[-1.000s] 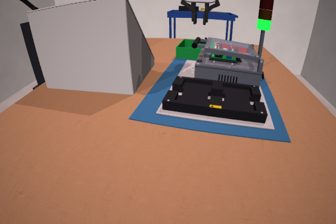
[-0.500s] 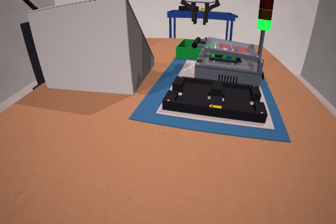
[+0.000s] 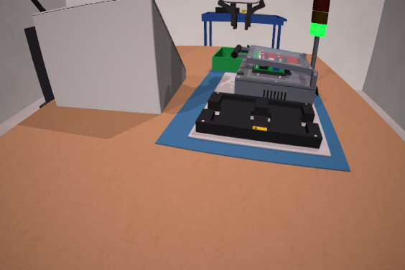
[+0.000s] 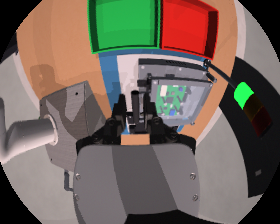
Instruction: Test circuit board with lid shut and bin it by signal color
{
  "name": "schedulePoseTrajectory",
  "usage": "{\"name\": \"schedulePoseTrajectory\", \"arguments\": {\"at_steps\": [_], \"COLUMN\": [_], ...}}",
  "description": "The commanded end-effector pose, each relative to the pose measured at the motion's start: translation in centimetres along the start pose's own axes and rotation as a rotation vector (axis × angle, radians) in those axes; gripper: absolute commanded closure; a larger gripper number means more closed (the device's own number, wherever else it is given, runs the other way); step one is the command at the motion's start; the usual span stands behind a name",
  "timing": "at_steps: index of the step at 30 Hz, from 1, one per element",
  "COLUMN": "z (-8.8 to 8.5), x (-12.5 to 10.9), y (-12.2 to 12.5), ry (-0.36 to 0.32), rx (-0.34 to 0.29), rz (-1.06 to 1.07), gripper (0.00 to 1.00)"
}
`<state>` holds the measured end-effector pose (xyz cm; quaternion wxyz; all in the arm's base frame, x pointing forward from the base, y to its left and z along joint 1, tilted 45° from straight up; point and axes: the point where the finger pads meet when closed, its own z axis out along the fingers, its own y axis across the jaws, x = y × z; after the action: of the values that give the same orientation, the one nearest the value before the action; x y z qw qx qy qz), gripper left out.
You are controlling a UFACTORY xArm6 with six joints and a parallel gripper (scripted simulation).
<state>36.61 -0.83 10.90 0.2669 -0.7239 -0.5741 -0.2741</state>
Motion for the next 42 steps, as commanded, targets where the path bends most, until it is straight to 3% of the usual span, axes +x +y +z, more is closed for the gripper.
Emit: {"name": "schedulePoseTrajectory", "arguments": {"at_steps": [1,22,42], "z": [-0.1,-0.1,0.9], "x": [-0.1,-6.1,-6.4], "y": [0.1,-0.1,-0.1], "ry": [-0.001,-0.001,-0.001], "rx": [-0.003,-0.003,-0.003], "rz": [-0.001,-0.001,-0.001], "gripper": [0.73,0.73,0.73]}}
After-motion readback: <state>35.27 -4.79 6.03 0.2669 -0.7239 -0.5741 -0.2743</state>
